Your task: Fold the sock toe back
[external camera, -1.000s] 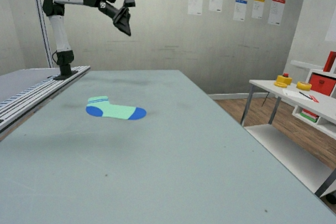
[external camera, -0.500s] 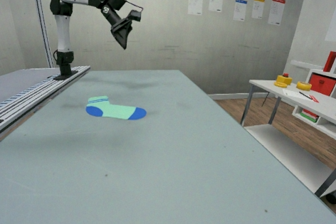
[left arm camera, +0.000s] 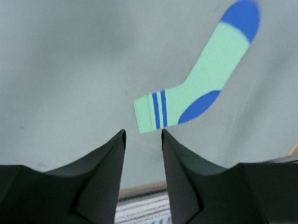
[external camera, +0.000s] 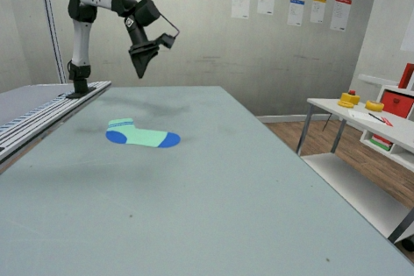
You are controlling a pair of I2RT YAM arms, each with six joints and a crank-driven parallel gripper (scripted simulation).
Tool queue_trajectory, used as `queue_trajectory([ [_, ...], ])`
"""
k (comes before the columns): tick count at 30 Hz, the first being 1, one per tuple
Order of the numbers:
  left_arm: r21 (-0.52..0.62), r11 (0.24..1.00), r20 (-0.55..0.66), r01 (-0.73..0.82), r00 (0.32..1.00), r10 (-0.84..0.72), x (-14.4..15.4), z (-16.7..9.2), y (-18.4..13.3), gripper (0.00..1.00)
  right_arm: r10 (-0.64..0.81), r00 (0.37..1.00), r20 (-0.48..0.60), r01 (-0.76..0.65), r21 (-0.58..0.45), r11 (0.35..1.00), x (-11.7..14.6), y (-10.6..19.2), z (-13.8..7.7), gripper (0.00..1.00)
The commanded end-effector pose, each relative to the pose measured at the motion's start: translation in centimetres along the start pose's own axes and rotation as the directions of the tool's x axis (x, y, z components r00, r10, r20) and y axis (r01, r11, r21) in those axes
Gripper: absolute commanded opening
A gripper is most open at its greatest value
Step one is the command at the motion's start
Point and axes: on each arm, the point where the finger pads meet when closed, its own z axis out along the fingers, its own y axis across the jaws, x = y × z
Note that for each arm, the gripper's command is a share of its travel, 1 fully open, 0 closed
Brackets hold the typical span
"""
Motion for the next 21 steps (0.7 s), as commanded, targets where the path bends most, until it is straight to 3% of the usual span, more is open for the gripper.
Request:
queue_trajectory([
  [1, -0.068, 0.996, -0.104, 0.051, 0.993, -0.058, 2.8, 0.9, -1.0, 0.34, 0.001, 1.000, 0.018, -0.001, 0.005, 1.000, -0.7, -0.1, -0.1, 1.00],
  [14, -0.273, 0.959, -0.249, 0.081, 0.956, -0.152, 9.5, 3.9, -1.9, 0.34, 0.001, 1.000, 0.018, -0.001, 0.005, 1.000, -0.7, -0.1, -0.1, 1.00],
  [19, -0.253, 0.965, -0.224, 0.065, 0.967, -0.124, 8.8, 3.9, -2.4, 0.34, 0.001, 1.000, 0.018, -0.001, 0.005, 1.000, -0.7, -0.1, -0.1, 1.00],
  [21, -0.256, 0.966, -0.265, 0.028, 0.959, -0.098, 10.1, 4.9, -2.3, 0.34, 0.001, 1.000, 0.018, -0.001, 0.005, 1.000, -0.7, -0.1, -0.1, 1.00],
])
